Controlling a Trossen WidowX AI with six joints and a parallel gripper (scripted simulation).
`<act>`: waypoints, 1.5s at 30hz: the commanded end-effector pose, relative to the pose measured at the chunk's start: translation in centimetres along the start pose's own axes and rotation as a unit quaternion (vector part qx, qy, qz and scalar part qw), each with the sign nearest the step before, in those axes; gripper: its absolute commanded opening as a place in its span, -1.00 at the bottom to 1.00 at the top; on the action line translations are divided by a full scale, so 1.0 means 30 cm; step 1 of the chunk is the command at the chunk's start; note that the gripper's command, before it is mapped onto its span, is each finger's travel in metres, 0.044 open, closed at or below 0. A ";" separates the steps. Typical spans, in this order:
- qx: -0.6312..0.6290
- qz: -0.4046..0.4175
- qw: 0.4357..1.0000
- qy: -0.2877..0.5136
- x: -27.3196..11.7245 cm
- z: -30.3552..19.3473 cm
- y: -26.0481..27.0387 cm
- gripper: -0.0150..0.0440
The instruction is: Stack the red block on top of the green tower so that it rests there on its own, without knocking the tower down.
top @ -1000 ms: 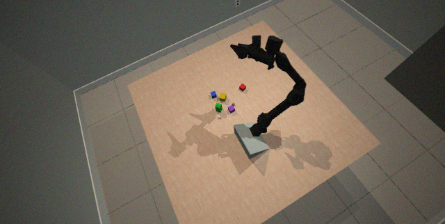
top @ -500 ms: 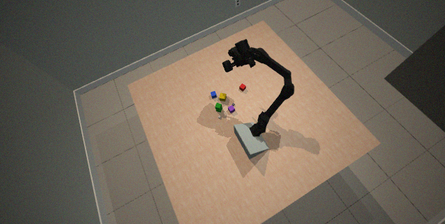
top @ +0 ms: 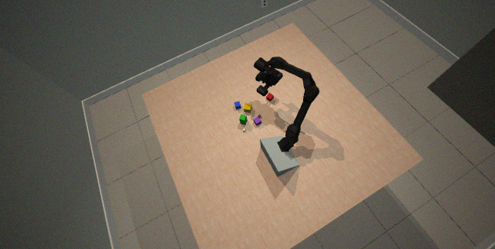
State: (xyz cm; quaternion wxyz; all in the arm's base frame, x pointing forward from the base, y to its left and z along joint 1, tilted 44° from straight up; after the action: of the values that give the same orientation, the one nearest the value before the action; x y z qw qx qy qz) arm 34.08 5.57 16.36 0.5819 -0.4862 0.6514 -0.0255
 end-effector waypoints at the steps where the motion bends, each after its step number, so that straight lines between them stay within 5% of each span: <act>1: -0.017 0.001 1.000 0.019 0.019 -0.016 0.000 1.00; 14: -0.016 0.000 1.000 0.019 0.182 -0.019 -0.001 1.00; 45: -0.016 -0.001 1.000 0.019 0.326 -0.021 -0.002 1.00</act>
State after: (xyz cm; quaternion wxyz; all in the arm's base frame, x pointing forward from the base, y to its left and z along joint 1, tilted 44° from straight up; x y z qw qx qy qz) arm 35.22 -0.85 9.80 0.5664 -0.4929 0.6600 -0.0252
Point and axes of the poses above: the point midway between the two fingers, 35 mm back from their tips, its own x axis out along the fingers, its own y axis across the jaws, z = x × y, the point moved 2 cm from there along -x, back along the fingers, and after that the axes turned 10 degrees about -x, right-handed, at the moved point
